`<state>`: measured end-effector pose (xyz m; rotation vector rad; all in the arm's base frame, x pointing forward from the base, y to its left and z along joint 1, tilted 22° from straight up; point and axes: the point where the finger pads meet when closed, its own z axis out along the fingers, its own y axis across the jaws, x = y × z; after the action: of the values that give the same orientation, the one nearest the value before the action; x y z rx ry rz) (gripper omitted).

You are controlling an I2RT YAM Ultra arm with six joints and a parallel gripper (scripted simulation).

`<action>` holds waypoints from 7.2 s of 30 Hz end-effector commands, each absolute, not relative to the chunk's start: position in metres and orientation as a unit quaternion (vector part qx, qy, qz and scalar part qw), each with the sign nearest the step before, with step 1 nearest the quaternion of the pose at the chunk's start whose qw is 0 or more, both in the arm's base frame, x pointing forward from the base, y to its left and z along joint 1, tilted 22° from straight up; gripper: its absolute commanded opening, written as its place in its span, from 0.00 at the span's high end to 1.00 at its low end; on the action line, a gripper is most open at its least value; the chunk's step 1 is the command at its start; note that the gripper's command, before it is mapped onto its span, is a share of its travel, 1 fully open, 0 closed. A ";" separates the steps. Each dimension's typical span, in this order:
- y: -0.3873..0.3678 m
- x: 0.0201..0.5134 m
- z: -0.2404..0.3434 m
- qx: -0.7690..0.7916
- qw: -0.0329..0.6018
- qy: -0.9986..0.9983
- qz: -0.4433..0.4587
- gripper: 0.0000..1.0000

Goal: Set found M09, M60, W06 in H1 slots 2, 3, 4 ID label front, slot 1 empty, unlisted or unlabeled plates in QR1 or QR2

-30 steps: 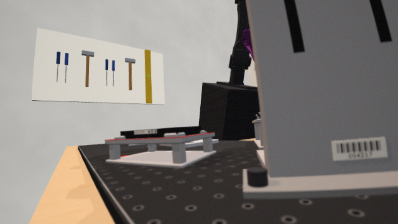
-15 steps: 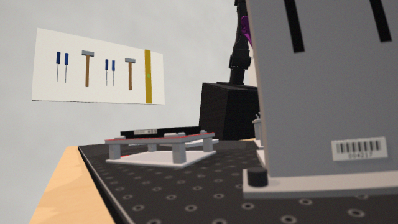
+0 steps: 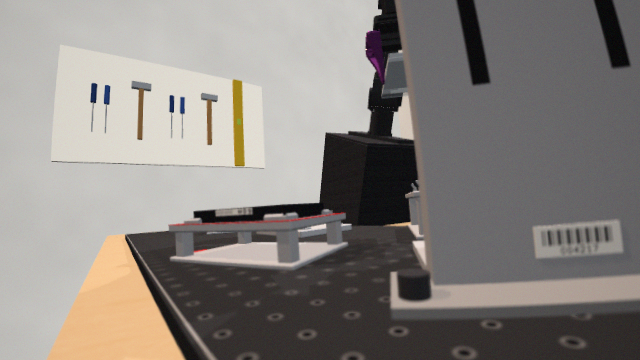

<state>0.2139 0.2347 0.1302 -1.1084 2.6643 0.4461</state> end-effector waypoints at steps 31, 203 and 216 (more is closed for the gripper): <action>0.159 0.265 0.108 -0.535 0.139 0.823 0.132 0.14; 0.068 0.308 -0.093 -0.713 0.165 0.675 0.095 0.14; 0.071 0.308 -0.100 -0.713 0.165 0.675 0.095 0.14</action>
<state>0.3038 0.0711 -0.1018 -2.0391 1.9288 0.2873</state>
